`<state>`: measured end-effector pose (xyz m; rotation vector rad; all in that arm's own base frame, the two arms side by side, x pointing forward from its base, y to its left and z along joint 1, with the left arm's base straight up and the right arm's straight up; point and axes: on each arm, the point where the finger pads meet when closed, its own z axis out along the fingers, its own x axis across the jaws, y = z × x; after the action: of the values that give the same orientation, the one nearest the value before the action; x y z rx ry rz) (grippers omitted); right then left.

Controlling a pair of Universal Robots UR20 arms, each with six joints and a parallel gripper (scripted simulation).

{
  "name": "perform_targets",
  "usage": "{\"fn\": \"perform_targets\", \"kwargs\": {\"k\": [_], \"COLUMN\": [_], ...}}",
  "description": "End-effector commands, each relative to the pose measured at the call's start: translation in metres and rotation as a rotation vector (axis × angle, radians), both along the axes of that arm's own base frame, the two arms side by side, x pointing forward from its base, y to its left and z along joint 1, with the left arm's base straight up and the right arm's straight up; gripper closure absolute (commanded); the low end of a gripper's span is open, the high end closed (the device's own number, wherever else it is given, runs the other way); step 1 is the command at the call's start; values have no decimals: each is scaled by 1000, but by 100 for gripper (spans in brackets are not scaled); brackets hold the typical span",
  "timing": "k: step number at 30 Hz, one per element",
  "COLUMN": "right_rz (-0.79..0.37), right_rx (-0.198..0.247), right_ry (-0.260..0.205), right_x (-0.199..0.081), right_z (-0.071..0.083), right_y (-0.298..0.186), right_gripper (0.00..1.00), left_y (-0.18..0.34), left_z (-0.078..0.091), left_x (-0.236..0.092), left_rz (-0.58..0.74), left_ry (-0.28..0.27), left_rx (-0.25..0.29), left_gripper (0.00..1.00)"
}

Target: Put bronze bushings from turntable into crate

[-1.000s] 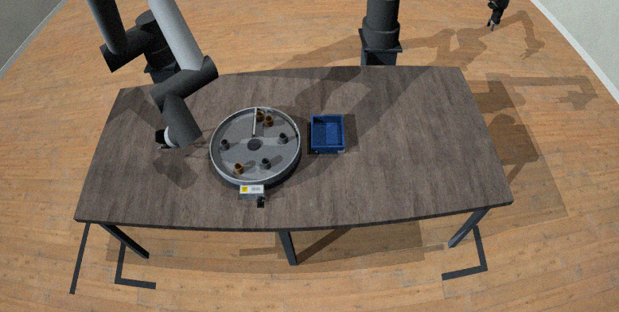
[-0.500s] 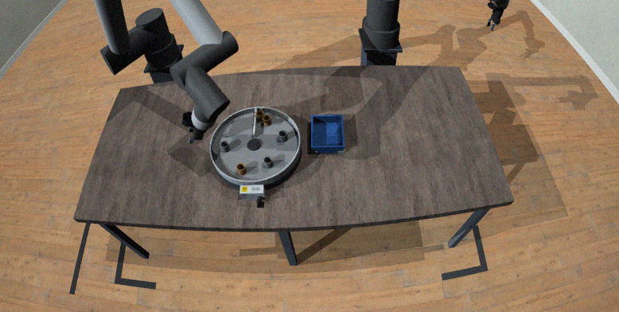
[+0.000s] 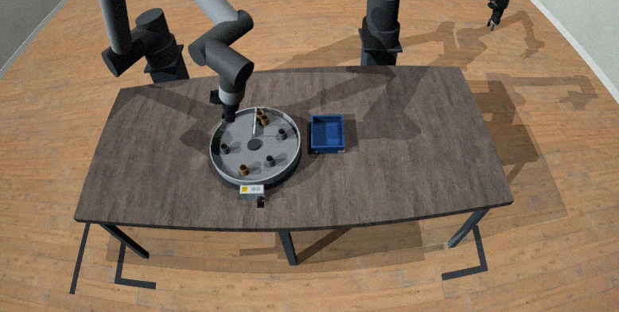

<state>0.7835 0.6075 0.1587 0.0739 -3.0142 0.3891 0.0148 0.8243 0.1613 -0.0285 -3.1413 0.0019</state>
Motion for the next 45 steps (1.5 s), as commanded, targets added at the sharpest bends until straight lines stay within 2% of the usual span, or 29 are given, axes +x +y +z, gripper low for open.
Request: {"fn": "perform_targets", "kwargs": {"k": [1, 12, 27, 28, 45], "right_rz": [-19, -53, -53, -53, -53], "right_rx": [80, 255, 257, 257, 257], "right_ry": [-46, -102, -103, -103, -103], "right_x": [-17, -68, -69, -69, -69], "right_z": [16, 60, 61, 61, 61], "right_y": [56, 166, 167, 167, 167], "right_gripper": [0, 0, 0, 65, 65], "left_y": [0, 0, 0, 0, 0], "left_z": [1, 1, 1, 1, 1], "left_x": [0, 0, 0, 0, 0], "left_rz": [0, 0, 0, 0, 0], "left_ry": [0, 0, 0, 0, 0], "left_rx": [1, 1, 1, 1, 1], "left_gripper": [0, 0, 0, 0, 0]}}
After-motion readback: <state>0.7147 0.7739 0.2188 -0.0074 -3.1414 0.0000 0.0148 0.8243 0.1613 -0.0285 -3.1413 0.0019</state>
